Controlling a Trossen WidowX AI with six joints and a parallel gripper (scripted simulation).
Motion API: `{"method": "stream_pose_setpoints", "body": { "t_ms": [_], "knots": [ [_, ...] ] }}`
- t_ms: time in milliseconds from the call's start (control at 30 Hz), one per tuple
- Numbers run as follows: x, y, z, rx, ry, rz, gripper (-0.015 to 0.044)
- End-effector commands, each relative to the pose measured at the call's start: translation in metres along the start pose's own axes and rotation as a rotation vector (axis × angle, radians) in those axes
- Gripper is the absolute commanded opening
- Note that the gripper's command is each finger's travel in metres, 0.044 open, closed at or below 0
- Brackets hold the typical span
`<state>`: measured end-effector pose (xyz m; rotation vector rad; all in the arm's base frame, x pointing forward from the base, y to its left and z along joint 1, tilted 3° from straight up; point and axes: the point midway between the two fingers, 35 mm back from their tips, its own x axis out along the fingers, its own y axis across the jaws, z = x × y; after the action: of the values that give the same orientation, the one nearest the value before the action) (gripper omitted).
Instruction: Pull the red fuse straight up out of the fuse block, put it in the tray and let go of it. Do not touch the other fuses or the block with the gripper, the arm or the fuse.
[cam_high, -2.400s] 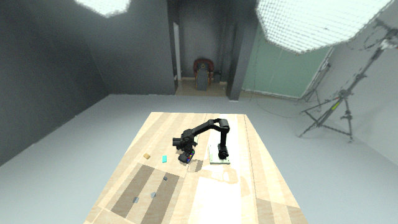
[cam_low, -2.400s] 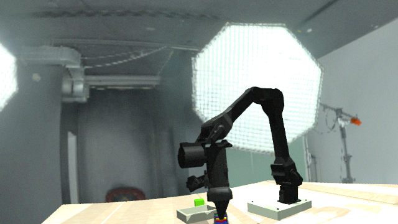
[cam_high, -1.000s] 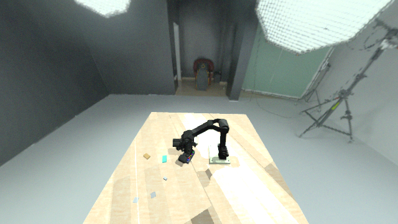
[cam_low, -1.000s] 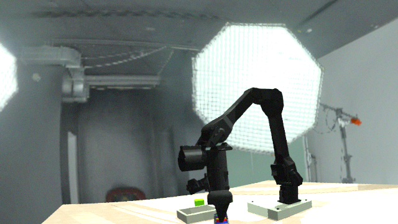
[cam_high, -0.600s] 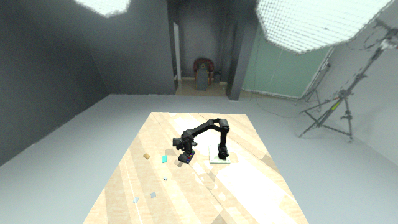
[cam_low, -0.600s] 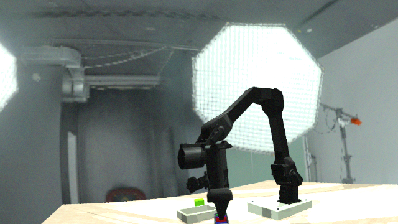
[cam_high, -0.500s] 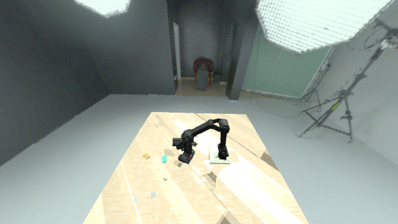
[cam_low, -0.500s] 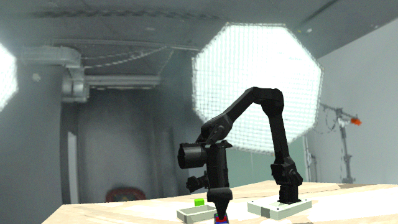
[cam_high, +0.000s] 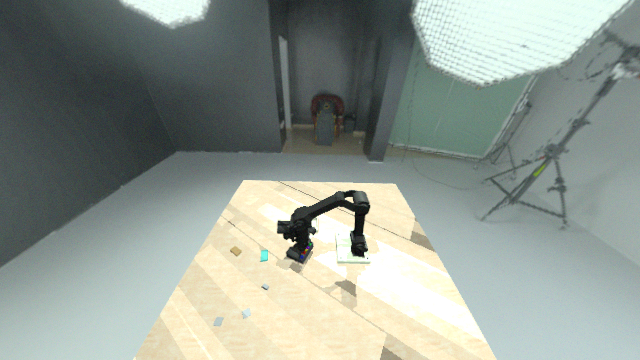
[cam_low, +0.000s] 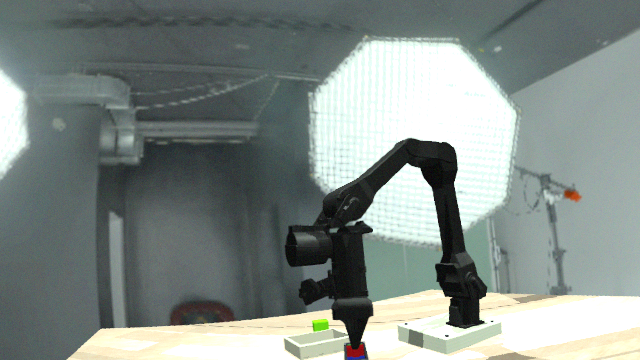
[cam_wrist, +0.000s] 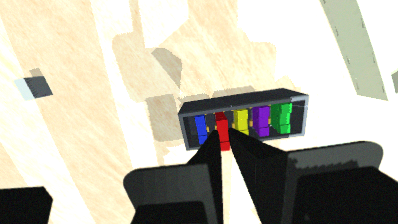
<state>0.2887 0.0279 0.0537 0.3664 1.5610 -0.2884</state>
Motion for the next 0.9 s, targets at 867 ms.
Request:
{"method": "stream_pose_setpoints", "body": {
  "t_ms": [867],
  "knots": [
    [-0.015,0.000,0.000,0.000,-0.003,-0.002,0.0000]
  ]
}}
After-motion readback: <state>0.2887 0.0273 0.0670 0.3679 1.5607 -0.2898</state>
